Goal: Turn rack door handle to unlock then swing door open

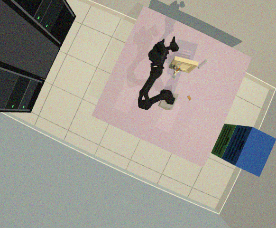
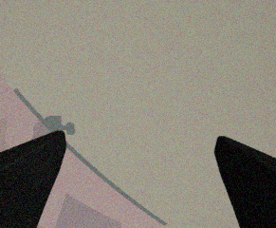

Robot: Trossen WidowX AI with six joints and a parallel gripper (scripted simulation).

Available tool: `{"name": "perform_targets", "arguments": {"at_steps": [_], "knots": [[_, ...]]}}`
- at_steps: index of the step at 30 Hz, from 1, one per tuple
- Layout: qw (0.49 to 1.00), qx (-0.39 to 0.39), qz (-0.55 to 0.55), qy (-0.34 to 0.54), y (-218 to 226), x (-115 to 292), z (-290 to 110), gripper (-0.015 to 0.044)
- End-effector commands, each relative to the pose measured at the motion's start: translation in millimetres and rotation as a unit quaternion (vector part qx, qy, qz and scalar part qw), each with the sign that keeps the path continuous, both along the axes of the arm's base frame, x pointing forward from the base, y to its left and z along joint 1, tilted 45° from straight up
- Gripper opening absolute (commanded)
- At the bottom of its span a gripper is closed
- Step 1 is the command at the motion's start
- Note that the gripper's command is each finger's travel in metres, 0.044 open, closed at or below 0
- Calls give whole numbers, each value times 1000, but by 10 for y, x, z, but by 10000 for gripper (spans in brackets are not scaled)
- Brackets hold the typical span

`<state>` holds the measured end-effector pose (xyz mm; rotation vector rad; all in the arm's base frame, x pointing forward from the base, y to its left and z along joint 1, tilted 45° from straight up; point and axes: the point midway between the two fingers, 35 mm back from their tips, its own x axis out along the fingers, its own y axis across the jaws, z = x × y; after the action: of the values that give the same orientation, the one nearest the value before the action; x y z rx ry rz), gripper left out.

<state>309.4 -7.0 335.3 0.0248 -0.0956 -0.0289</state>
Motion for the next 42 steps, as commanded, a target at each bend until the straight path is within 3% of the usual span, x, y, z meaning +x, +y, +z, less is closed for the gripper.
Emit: {"name": "perform_targets", "arguments": {"at_steps": [1,5,23,42], "knots": [[1000,-1,0,3,-1,7,-9,374],[998,-19,8,55,-15,131,-194,286],[942,-61,84,320,-132,444,-1230,286],[825,5,204,526,-208,263,-2064,286]]}}
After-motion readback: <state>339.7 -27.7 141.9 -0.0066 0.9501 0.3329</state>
